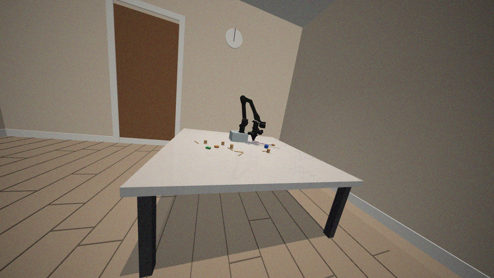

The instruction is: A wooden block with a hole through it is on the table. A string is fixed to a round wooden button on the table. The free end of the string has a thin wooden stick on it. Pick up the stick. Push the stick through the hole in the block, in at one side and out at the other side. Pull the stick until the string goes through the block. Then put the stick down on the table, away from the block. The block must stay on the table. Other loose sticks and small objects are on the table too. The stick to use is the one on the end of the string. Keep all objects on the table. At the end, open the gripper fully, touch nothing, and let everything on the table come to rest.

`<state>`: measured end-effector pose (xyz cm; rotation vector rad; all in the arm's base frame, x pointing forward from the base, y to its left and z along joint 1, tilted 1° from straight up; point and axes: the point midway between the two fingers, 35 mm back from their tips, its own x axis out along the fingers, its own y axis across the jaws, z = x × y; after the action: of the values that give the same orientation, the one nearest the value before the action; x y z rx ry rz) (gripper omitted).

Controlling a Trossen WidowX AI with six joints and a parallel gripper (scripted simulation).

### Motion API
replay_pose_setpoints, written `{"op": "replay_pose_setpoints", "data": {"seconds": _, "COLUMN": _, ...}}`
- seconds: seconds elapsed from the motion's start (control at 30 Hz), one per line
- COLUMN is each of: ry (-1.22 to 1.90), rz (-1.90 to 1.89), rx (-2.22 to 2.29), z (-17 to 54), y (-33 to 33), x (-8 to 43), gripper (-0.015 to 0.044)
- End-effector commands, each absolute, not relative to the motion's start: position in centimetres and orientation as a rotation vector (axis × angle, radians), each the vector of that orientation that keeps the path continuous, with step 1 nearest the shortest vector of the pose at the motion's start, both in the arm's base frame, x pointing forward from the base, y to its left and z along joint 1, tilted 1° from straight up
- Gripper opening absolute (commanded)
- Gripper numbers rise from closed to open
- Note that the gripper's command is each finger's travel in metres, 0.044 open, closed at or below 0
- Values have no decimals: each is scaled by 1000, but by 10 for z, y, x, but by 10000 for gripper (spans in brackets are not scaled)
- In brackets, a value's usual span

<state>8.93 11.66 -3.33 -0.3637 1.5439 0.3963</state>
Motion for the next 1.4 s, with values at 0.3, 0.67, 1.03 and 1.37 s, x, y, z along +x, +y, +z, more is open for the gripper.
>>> {"op": "replay_pose_setpoints", "data": {"seconds": 0.3, "ry": 1555, "rz": 394, "rx": -376, "z": -47, "y": 105, "x": 97, "gripper": 0}}
{"op": "replay_pose_setpoints", "data": {"seconds": 0.67, "ry": 1556, "rz": 393, "rx": -377, "z": -50, "y": 102, "x": 99, "gripper": 0}}
{"op": "replay_pose_setpoints", "data": {"seconds": 1.03, "ry": 1555, "rz": 393, "rx": -376, "z": -48, "y": 108, "x": 109, "gripper": 0}}
{"op": "replay_pose_setpoints", "data": {"seconds": 1.37, "ry": 1554, "rz": 394, "rx": -376, "z": -47, "y": 115, "x": 120, "gripper": 0}}
